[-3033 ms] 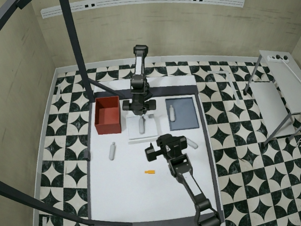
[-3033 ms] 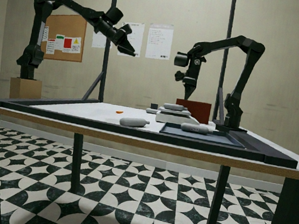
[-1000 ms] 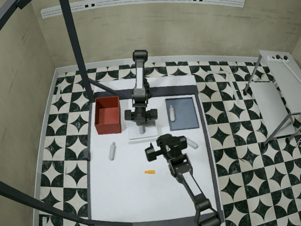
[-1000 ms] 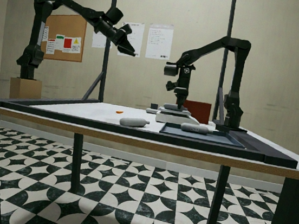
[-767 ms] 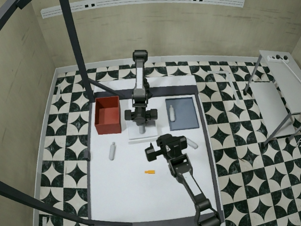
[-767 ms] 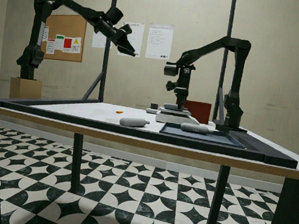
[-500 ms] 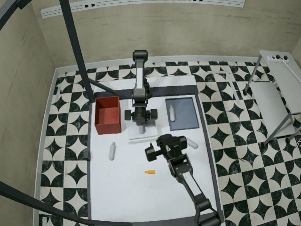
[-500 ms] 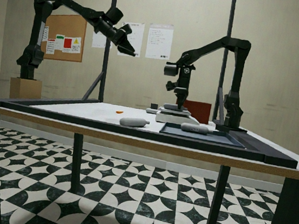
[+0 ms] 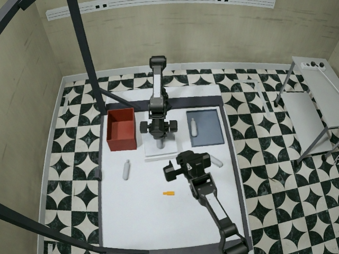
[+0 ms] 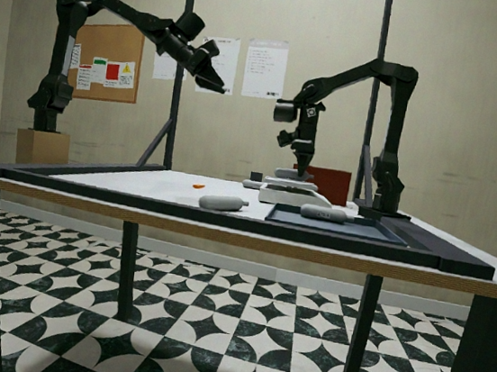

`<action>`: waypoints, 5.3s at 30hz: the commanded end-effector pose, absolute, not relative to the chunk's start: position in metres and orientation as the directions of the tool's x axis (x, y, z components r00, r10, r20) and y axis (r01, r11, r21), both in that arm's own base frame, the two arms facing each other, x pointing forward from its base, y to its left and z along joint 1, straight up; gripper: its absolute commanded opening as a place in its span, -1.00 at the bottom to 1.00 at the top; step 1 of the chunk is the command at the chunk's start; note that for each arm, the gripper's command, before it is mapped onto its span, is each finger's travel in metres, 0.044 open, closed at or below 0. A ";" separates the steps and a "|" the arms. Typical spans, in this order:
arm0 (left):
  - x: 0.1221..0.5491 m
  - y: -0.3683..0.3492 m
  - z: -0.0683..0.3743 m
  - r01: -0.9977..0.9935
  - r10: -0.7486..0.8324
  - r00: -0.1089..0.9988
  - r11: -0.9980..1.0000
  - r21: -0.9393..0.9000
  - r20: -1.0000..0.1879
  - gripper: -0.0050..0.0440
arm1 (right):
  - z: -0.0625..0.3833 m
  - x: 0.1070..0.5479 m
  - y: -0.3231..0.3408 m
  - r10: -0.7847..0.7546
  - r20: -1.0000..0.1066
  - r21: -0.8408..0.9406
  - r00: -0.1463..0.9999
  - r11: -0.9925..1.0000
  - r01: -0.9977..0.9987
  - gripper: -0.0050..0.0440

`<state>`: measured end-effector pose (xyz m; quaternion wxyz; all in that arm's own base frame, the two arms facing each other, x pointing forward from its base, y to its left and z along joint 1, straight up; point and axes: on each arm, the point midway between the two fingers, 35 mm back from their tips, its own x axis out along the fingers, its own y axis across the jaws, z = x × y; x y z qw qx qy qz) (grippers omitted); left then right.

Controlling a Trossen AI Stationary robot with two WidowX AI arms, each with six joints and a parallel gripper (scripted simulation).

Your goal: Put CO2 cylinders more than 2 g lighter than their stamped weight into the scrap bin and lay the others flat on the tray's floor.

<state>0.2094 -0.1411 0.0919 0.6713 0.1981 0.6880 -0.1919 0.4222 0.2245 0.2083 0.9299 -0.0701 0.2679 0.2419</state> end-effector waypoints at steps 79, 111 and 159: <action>0.250 0.123 0.058 0.532 0.005 0.031 0.846 0.021 -0.999 -1.00 | 0.166 0.547 0.095 0.161 -0.500 -0.001 0.851 0.982 -0.186 1.00; 0.252 0.124 0.035 0.532 0.010 0.042 0.847 0.031 -0.999 -1.00 | 0.166 0.547 0.095 0.161 -0.500 -0.001 0.851 0.982 -0.186 1.00; 0.348 -0.040 0.111 0.649 -0.019 0.255 0.745 0.157 -0.967 1.00 | 0.193 0.394 0.264 0.495 -0.503 -0.001 0.708 0.819 -0.573 1.00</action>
